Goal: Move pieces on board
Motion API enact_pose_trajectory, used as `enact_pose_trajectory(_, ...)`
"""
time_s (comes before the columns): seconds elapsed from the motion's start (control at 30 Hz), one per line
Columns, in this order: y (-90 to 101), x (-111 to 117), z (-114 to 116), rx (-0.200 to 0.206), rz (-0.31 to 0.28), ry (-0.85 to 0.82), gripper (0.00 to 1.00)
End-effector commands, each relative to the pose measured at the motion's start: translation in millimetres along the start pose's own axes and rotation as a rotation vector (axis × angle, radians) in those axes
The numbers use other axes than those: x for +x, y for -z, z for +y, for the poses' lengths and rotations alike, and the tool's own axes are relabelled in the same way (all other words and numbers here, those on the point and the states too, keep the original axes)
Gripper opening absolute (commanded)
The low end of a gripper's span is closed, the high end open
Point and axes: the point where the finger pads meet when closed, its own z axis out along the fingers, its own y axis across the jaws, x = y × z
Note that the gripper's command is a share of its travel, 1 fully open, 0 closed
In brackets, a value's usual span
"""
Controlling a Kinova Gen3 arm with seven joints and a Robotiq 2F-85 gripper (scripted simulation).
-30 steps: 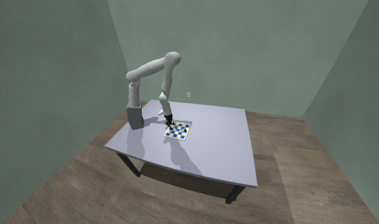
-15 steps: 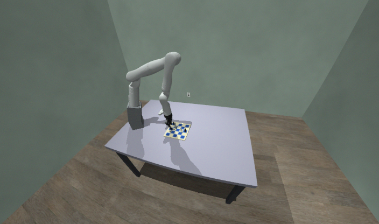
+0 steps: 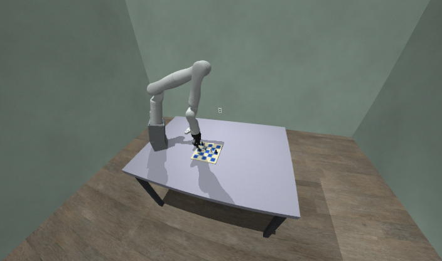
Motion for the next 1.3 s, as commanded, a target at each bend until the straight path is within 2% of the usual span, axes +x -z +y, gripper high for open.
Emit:
enact_pose_trajectory(0.0,0.4,0,0,0.000,-0.001,0.000,0.34)
enact_pose_trajectory(0.43,-1.5,0,0,0.000,-0.001,0.000,0.34)
enact_pose_trajectory(0.8,-20.0,0,0,0.000,-0.001,0.000,0.34)
enact_pose_trajectory(1.27,-32.7,0,0,0.000,-0.001,0.000,0.34)
